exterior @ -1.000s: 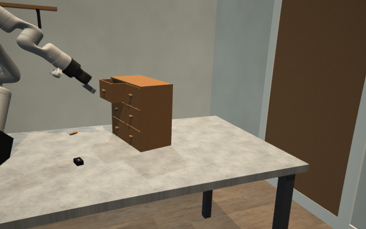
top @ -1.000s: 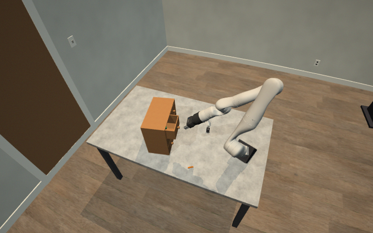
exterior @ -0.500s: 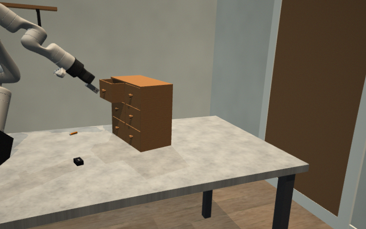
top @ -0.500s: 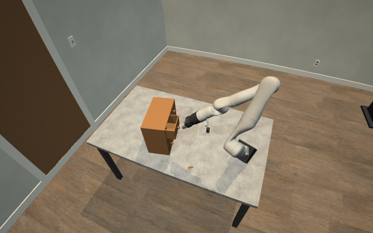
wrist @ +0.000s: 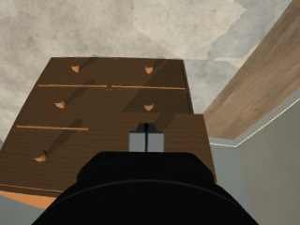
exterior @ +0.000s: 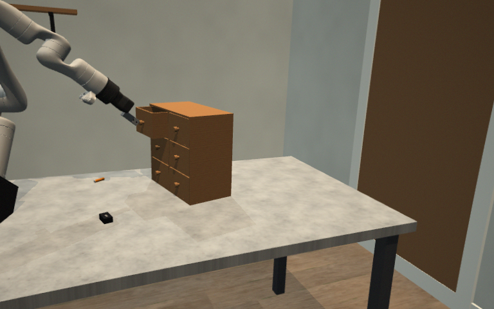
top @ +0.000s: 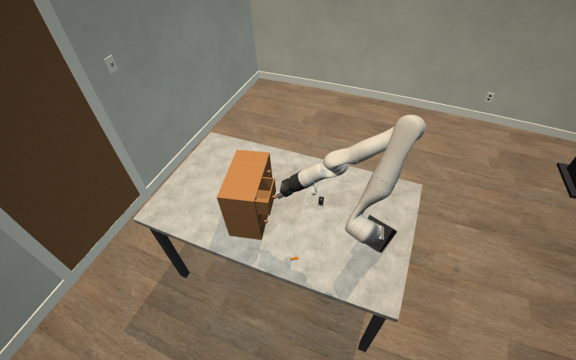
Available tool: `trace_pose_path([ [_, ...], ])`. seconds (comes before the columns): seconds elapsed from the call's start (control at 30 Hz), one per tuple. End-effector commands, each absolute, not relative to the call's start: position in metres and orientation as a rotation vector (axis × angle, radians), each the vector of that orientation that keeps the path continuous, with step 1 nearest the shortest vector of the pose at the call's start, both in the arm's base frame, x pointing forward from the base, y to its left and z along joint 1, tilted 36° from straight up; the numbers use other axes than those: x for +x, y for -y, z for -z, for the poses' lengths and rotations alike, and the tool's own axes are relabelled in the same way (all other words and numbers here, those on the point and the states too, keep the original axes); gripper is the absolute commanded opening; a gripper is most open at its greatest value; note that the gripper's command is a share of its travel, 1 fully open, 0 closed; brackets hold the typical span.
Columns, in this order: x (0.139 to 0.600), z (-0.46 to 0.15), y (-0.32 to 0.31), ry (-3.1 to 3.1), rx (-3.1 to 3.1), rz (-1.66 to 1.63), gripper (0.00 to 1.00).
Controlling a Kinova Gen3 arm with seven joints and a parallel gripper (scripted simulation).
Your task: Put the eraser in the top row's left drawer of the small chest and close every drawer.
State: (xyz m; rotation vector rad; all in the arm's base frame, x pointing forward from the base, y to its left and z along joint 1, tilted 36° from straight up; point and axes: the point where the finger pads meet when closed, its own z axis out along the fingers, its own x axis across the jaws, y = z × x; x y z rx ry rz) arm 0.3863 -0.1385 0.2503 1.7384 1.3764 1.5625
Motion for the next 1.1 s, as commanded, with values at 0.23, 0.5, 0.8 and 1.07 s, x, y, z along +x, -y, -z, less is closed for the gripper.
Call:
trace_pose_path([
  [0.23,0.408,-0.257,0.141,-1.371,1.744,-1.559,0.00],
  [0.5,0.419,-0.261,0.141,-1.371,1.743,-1.559,0.00],
  [0.8,0.432,-0.265,0.142,-1.371,1.743,-1.560,0.00],
  [1.07,0.438,-0.267,0.142,-1.371,1.743,-1.560,0.00],
])
